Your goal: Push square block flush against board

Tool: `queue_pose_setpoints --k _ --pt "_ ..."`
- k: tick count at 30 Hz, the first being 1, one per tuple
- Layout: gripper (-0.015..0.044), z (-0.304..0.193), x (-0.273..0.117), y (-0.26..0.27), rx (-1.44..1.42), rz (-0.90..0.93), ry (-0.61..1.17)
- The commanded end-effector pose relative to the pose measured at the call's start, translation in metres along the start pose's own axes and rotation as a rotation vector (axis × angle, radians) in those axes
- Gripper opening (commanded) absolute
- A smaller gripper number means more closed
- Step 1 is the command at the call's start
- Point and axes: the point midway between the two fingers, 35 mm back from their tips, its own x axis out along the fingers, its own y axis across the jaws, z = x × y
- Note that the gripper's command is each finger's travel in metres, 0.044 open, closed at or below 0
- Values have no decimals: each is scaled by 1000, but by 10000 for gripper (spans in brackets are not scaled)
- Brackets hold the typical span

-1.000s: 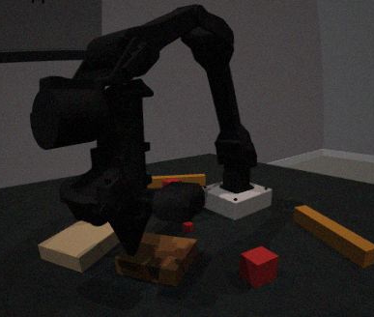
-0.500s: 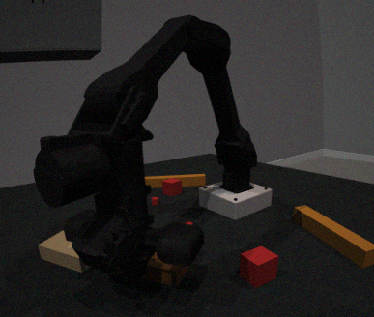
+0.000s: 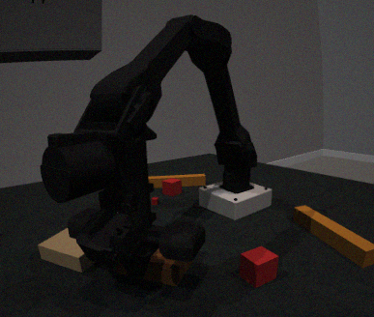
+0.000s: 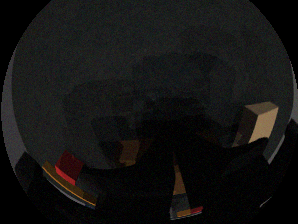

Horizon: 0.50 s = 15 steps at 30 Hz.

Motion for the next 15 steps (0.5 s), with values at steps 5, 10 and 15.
queue_pose_setpoints --k 5,10,15 --pt "0 -12 1 1 -5 4 4" --pt "0 -17 1 1 -5 4 4" --pt "0 -23 1 1 -5 4 4"
